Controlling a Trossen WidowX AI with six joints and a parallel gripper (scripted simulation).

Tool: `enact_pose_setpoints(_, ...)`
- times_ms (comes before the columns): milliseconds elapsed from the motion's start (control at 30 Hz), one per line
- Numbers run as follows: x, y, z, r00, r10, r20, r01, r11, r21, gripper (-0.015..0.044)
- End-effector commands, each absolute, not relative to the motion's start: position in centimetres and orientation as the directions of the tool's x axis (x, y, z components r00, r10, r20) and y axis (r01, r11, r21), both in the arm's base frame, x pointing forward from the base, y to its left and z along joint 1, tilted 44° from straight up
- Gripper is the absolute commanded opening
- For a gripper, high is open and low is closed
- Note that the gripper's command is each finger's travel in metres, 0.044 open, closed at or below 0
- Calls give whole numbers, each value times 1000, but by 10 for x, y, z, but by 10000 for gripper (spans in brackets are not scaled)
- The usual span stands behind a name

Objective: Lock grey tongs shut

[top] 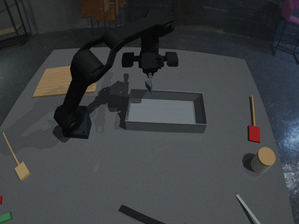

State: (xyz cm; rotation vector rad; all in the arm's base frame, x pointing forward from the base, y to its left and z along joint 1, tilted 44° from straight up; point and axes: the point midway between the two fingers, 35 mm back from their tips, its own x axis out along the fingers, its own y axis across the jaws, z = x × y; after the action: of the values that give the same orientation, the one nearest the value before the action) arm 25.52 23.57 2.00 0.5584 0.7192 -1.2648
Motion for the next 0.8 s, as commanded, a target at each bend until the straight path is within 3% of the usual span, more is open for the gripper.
enact_pose_setpoints(0, 237, 257, 1, 137, -641, -755, 956, 286, -69, -150)
enact_pose_setpoints(767, 96, 336, -105, 128, -650, -749, 730, 573, -373, -150)
